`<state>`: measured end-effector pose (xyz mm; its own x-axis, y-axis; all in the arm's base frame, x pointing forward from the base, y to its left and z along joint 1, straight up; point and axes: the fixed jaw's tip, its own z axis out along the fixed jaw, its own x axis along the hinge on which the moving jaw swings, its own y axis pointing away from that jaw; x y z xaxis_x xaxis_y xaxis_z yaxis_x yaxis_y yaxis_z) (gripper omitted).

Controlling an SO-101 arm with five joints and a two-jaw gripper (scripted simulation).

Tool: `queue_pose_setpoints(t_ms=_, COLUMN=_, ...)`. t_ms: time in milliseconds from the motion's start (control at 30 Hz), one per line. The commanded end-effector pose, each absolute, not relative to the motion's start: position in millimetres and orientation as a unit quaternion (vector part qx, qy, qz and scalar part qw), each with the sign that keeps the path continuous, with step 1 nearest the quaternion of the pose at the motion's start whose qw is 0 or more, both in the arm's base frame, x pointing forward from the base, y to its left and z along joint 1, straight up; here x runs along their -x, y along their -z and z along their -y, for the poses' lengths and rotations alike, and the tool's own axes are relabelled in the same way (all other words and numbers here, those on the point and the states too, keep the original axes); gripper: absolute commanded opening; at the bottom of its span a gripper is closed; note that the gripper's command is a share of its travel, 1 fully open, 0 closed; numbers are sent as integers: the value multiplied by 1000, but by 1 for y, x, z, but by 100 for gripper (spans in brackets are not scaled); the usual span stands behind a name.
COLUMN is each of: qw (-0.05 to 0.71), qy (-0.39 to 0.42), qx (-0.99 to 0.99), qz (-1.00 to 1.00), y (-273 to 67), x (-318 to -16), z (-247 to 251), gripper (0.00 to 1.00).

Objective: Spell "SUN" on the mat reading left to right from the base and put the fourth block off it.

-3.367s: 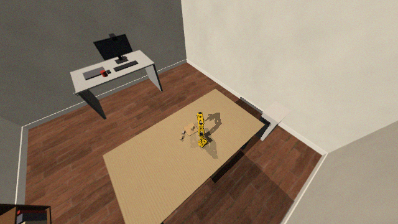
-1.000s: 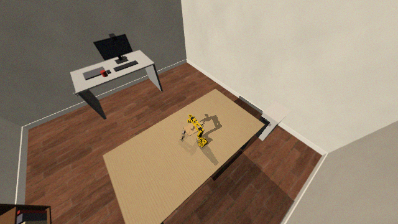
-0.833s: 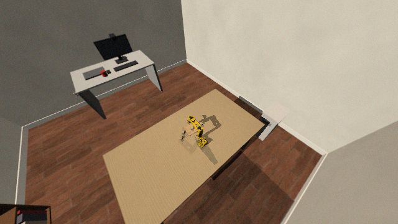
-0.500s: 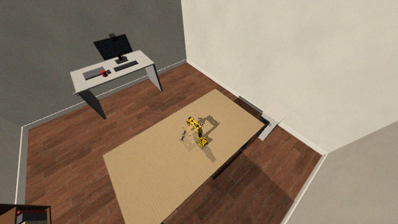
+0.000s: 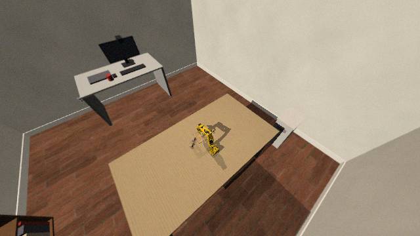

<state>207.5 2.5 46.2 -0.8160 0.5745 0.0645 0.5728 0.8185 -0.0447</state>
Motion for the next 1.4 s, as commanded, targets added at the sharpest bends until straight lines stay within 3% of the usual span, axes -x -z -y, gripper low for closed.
queue_pose_setpoints(t_ms=0, qw=0, qy=0, qx=301, qz=954, y=-59, x=-217, z=-3, gripper=32)
queue_pose_setpoints(t_ms=333, qw=0, qy=0, qx=301, qz=954, y=-59, x=-217, z=-3, gripper=32)
queue_pose_setpoints(t_ms=367, qw=-36, qy=11, qx=301, qz=953, y=-71, x=-225, z=-4, gripper=32)
queue_pose_setpoints(t_ms=1367, qw=-36, qy=11, qx=301, qz=953, y=-64, x=-226, z=-4, gripper=32)
